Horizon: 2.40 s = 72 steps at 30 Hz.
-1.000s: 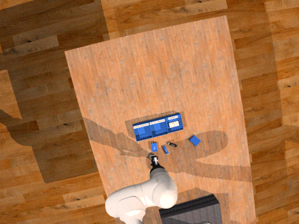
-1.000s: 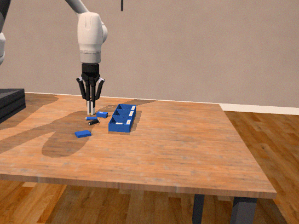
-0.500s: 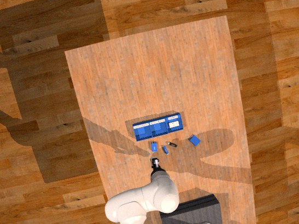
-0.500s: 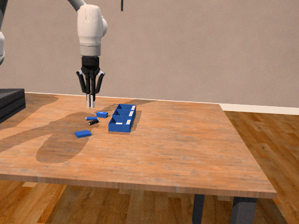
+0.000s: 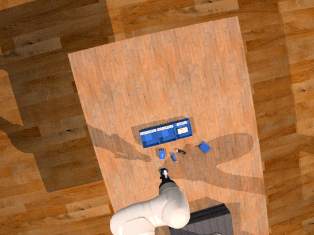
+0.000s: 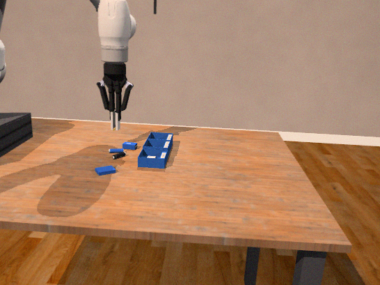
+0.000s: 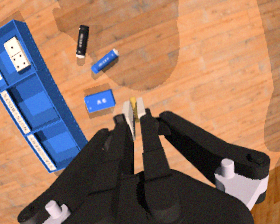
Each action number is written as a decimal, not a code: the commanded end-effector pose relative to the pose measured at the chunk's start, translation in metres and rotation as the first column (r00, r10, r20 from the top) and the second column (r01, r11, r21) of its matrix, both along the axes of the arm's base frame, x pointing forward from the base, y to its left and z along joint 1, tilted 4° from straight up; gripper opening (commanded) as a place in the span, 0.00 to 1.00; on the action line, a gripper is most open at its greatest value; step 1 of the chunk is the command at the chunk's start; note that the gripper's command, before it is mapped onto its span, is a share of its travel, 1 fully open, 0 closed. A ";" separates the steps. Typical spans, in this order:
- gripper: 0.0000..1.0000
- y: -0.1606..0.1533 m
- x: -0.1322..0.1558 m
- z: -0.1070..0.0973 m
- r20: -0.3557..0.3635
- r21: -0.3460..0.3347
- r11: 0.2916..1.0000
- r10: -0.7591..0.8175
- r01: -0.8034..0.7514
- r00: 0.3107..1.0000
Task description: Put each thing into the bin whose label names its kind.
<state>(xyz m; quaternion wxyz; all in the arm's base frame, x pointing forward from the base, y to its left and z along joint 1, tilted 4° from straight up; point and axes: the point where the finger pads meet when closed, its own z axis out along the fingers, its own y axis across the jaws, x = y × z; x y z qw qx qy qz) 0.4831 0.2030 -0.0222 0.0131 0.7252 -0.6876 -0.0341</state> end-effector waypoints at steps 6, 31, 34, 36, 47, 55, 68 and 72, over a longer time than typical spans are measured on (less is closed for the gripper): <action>0.06 -0.001 0.006 0.002 0.000 0.000 1.000 0.000 0.000 1.000; 0.06 -0.031 0.128 -0.007 0.003 0.007 0.995 0.104 -0.104 0.995; 0.06 -0.035 0.146 -0.008 0.003 0.007 0.995 0.104 -0.104 0.995; 0.06 -0.037 0.157 -0.009 0.003 0.007 0.995 0.104 -0.104 0.995; 0.06 -0.038 0.161 -0.009 0.003 0.007 0.995 0.104 -0.104 0.995; 0.06 -0.038 0.160 -0.013 0.003 0.007 0.995 0.104 -0.104 0.995; 0.06 -0.037 0.159 -0.035 0.003 0.007 0.995 0.104 -0.104 0.995; 0.06 -0.037 0.158 -0.043 0.003 0.007 0.995 0.104 -0.104 0.995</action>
